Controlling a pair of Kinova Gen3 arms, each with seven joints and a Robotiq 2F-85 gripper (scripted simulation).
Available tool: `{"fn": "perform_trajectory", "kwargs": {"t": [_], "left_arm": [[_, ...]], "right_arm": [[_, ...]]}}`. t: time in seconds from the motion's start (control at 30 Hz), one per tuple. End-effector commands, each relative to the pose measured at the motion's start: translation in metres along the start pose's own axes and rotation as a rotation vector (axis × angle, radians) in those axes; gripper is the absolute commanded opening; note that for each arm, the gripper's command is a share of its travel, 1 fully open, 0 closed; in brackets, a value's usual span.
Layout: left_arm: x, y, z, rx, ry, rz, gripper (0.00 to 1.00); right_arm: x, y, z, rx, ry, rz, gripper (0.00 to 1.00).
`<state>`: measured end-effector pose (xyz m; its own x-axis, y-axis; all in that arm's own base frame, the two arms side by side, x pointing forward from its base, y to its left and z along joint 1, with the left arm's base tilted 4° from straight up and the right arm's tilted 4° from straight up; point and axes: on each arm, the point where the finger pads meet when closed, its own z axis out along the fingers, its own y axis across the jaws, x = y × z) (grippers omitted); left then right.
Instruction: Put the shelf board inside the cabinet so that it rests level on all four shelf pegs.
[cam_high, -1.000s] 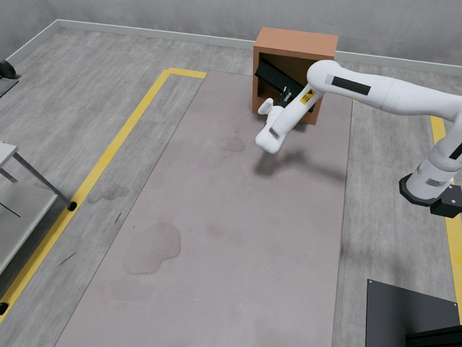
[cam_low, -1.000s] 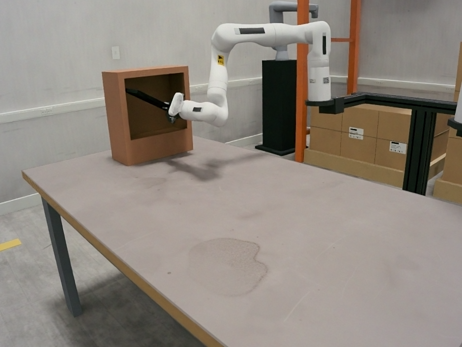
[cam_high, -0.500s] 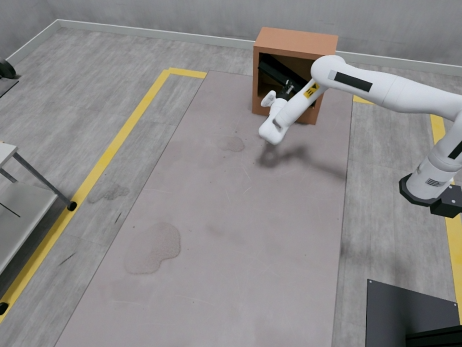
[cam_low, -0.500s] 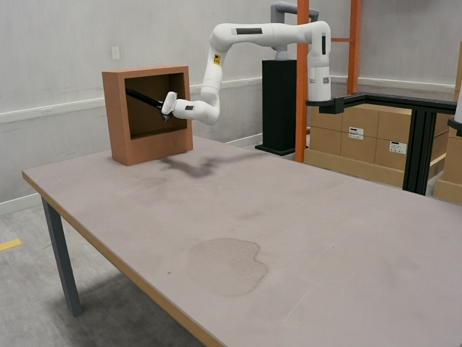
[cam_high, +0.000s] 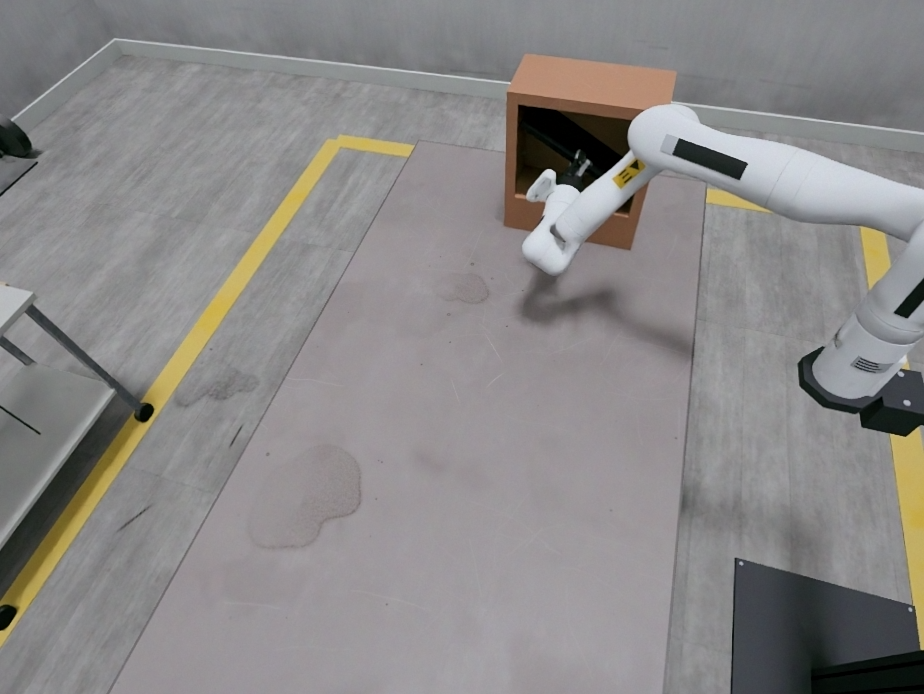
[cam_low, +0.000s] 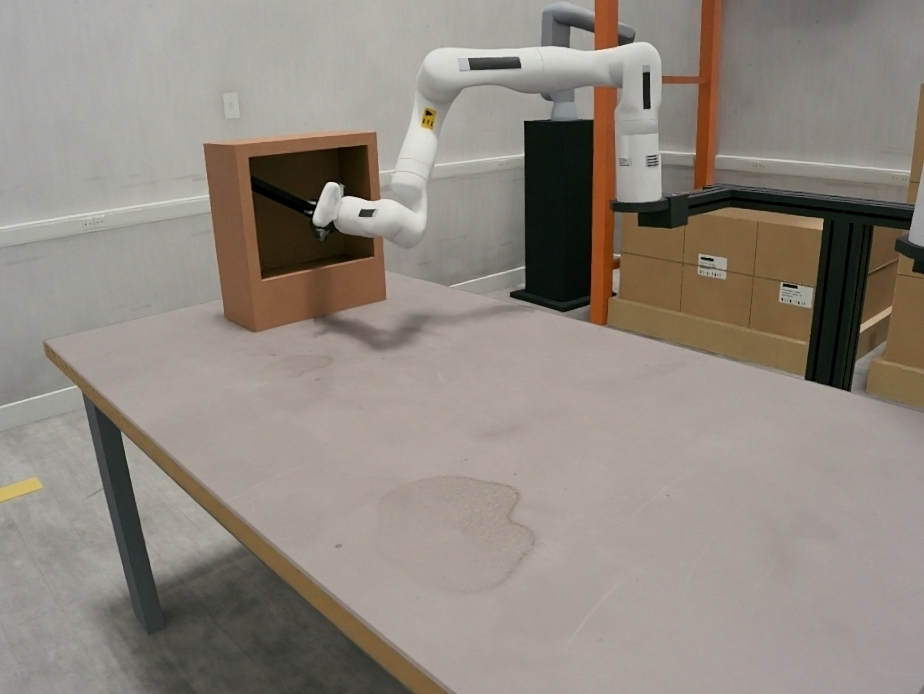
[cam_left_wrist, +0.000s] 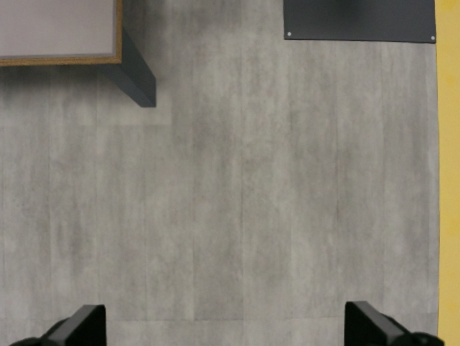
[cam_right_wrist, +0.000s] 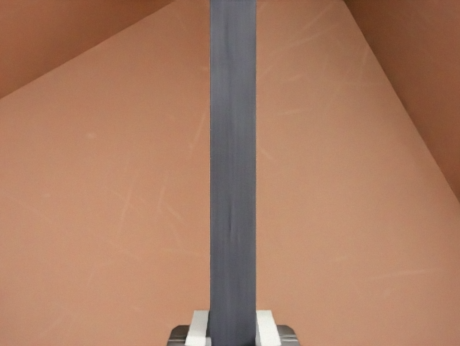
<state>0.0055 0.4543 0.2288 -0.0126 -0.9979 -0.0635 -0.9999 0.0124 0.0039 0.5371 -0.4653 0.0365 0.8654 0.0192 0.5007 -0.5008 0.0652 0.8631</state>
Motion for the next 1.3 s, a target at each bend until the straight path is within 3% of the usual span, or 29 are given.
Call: {"fn": "perform_trajectory", "kwargs": {"t": [0.0, 0.47, 1.27], "left_arm": [[0.0, 0.0, -0.001, 0.0, -0.002, 0.0, 1.0], [0.0, 0.0, -0.001, 0.0, -0.002, 0.0, 1.0], [0.0, 0.0, -0.001, 0.0, -0.002, 0.0, 1.0]], "right_arm": [[0.002, 0.001, 0.005, -0.002, 0.001, 0.003, 0.194], [0.002, 0.001, 0.017, -0.002, 0.001, 0.003, 0.194], [0.002, 0.001, 0.018, -0.002, 0.001, -0.033, 0.194]]}}
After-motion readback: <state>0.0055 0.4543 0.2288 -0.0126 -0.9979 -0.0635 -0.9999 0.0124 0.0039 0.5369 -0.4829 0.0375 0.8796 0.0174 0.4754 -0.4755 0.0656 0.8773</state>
